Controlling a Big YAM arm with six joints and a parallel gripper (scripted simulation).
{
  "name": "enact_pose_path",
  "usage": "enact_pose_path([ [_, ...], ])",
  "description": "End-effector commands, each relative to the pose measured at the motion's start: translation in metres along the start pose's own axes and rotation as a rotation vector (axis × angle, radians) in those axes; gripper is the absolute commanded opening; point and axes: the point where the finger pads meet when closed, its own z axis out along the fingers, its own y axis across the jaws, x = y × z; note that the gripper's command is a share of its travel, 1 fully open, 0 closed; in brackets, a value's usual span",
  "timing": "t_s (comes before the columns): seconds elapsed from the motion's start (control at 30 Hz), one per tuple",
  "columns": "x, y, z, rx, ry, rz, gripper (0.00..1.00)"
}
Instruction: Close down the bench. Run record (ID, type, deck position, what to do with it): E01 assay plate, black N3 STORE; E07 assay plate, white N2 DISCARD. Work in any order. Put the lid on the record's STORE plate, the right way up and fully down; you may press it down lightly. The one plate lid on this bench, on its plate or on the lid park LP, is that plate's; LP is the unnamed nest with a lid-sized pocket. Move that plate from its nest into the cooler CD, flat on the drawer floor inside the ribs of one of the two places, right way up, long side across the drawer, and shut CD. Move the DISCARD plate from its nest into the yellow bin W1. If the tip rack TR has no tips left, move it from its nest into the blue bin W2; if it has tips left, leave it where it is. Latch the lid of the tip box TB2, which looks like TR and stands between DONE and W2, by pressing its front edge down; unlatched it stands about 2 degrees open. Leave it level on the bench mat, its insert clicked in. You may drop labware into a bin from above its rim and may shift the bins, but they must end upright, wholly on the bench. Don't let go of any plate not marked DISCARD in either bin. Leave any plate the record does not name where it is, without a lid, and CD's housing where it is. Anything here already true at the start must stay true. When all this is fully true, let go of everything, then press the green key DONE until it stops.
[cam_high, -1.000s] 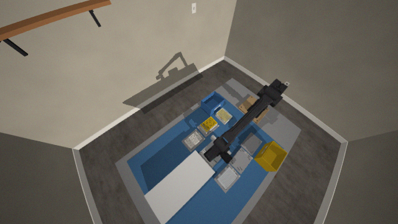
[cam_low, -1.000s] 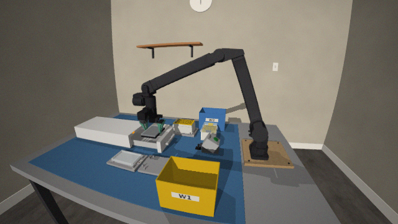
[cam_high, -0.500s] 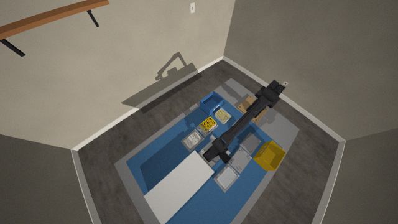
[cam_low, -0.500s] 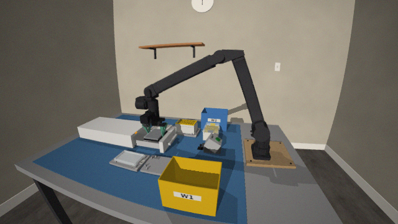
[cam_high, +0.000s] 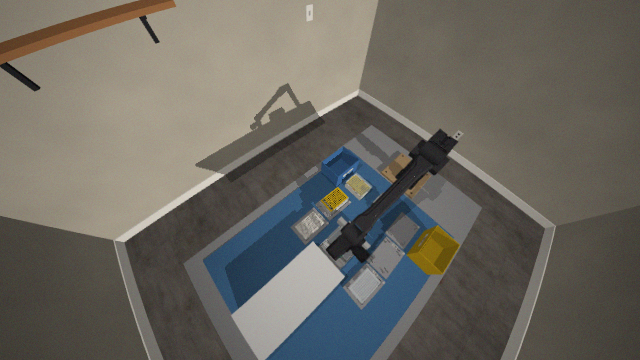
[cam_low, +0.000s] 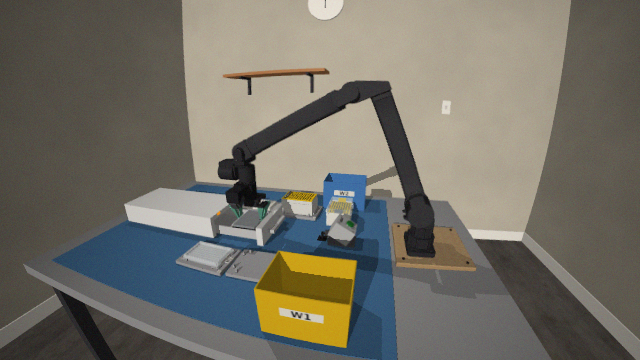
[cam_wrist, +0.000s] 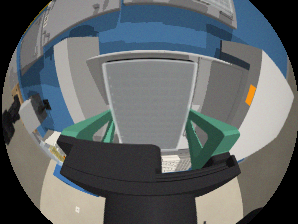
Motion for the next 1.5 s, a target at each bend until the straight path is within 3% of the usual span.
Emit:
enact_pose_path([
  [0.0,-0.005,-0.008,0.004,0.017,0.001,0.0,0.0],
  [0.07,-0.005,-0.009,0.004,0.019,0.001,0.0,0.0],
  [0.1,-0.001,-0.015,-0.015,0.048,0.0,0.0,0.0],
  [1.47,-0.001,-0.014,-0.015,0.048,0.0,0.0,0.0],
])
